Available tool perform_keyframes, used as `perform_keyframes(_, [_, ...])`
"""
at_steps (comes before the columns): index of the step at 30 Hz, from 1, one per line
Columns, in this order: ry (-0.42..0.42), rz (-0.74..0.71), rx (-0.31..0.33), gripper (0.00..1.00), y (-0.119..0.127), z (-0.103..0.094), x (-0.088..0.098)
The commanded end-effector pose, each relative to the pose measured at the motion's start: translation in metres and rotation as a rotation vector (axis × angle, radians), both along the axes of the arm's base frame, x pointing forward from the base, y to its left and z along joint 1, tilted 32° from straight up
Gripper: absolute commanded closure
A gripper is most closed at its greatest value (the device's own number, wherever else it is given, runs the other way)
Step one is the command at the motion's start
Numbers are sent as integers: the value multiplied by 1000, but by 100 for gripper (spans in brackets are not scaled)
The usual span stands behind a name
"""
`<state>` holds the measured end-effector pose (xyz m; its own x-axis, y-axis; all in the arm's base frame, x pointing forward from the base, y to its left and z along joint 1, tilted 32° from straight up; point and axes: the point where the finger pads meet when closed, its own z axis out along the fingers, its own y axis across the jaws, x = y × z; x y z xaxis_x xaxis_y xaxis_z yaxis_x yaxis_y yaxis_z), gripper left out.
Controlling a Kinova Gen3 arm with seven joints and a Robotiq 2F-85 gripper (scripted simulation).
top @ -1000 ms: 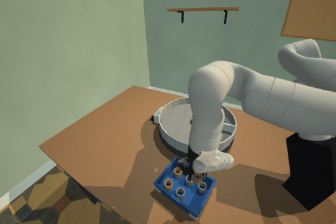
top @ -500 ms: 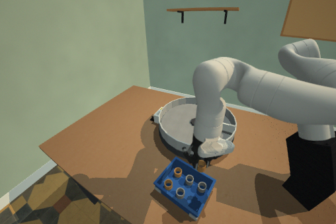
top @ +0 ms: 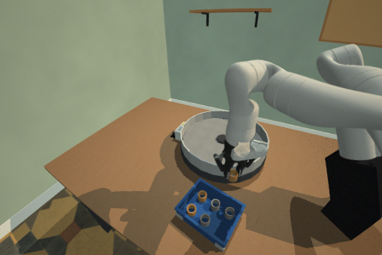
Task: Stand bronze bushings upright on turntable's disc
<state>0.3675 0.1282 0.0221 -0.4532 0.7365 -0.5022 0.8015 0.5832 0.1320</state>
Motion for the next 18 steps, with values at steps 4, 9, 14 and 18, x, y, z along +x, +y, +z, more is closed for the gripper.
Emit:
perform_keyframes(4, [0,-6,0,100,-28,12,-1])
perform_keyframes(9, [-1,-5,1,100,-47,20,-1])
perform_keyframes(14, [-2,-4,2,100,-59,24,-2])
perform_keyframes(18, [-4,-3,4,100,-73,30,-2])
